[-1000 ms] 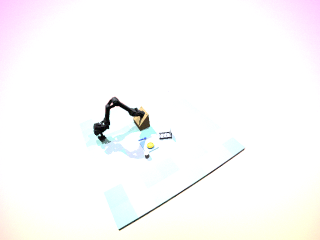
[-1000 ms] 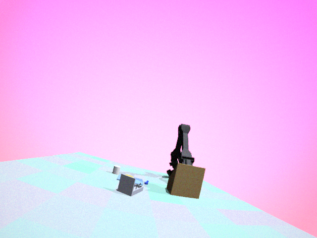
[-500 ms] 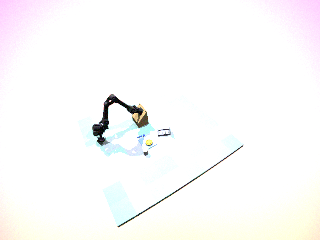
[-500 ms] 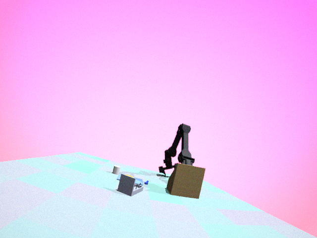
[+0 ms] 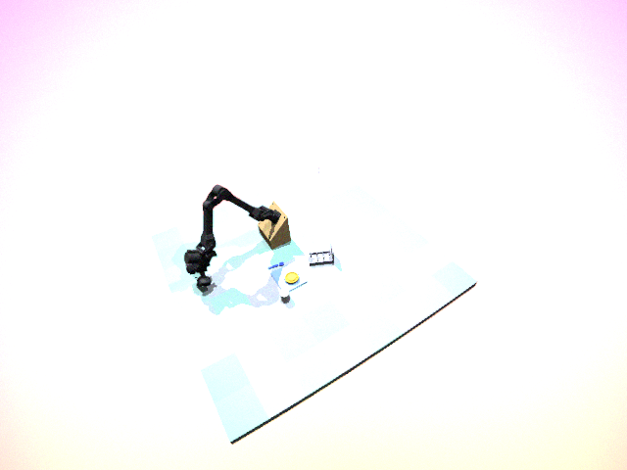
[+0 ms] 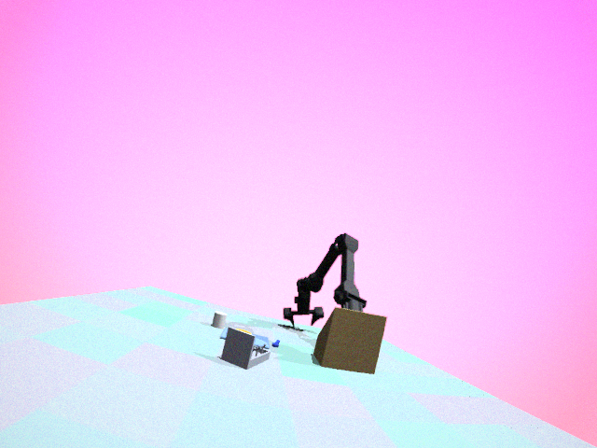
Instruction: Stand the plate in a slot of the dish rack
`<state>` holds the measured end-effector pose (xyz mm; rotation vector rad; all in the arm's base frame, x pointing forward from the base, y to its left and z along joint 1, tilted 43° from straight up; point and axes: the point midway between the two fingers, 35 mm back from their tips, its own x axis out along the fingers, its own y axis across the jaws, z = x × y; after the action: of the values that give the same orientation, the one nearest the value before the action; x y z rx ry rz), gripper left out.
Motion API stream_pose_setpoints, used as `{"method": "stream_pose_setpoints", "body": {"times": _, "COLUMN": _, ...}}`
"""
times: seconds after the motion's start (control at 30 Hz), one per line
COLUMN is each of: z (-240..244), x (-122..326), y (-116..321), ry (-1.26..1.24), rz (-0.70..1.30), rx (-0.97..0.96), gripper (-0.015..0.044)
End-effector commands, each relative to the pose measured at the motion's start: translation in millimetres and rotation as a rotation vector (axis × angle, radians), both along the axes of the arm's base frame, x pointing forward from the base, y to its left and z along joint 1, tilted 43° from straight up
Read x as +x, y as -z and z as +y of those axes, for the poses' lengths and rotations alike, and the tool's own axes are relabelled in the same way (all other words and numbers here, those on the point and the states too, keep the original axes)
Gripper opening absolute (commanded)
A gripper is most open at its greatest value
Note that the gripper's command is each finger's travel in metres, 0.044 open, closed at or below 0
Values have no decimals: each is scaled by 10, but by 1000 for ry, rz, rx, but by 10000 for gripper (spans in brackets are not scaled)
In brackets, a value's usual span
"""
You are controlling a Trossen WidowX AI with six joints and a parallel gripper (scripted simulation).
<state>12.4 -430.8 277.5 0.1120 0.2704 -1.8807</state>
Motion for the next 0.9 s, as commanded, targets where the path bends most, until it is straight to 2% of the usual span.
{"method": "stream_pose_setpoints", "body": {"times": 0.0, "z": 8, "x": 428, "y": 96, "ry": -88, "rz": -8, "rx": 37, "gripper": 400}}
{"method": "stream_pose_setpoints", "body": {"times": 0.47, "z": 343, "x": 1651, "y": 588, "ry": -343, "rz": 47, "rx": 213, "gripper": 400}}
{"method": "stream_pose_setpoints", "body": {"times": 0.87, "z": 909, "x": 2349, "y": 1229, "ry": -531, "rz": 252, "rx": 434, "gripper": 400}}
